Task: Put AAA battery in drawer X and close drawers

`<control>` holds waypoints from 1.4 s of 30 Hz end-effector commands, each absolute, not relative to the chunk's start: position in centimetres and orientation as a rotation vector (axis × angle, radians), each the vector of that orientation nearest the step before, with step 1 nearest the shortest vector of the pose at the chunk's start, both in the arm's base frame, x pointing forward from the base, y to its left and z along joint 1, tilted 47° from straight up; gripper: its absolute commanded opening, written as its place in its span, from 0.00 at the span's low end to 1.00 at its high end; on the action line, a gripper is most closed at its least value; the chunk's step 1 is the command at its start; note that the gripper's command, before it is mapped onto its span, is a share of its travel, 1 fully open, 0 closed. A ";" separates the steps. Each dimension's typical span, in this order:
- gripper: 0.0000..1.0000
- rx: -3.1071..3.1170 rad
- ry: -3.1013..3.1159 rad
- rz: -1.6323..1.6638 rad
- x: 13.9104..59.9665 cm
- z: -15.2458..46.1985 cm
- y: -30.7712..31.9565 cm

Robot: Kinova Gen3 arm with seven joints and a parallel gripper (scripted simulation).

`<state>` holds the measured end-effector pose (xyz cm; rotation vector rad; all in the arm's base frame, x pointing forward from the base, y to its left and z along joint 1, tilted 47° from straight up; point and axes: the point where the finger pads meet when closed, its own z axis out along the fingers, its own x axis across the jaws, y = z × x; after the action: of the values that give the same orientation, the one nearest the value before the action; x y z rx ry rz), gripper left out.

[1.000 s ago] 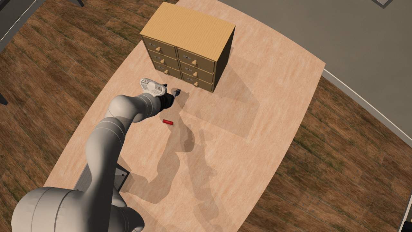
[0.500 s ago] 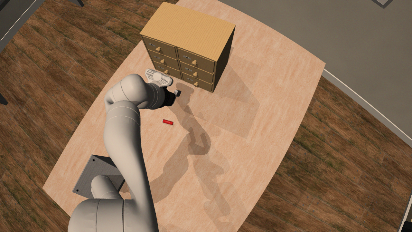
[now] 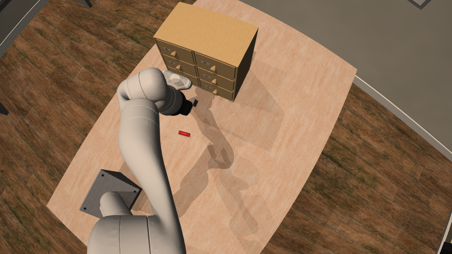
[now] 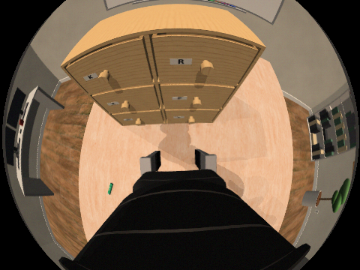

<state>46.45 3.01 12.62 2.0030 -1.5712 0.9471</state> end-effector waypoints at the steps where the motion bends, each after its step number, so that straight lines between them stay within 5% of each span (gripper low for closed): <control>1: 1.00 1.992 -1.582 0.936 46.7 12.8 3.2; 42: 1.00 1.864 -1.607 0.758 45.5 14.2 4.4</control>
<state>45.33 4.31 14.14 1.8647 -1.6051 0.7579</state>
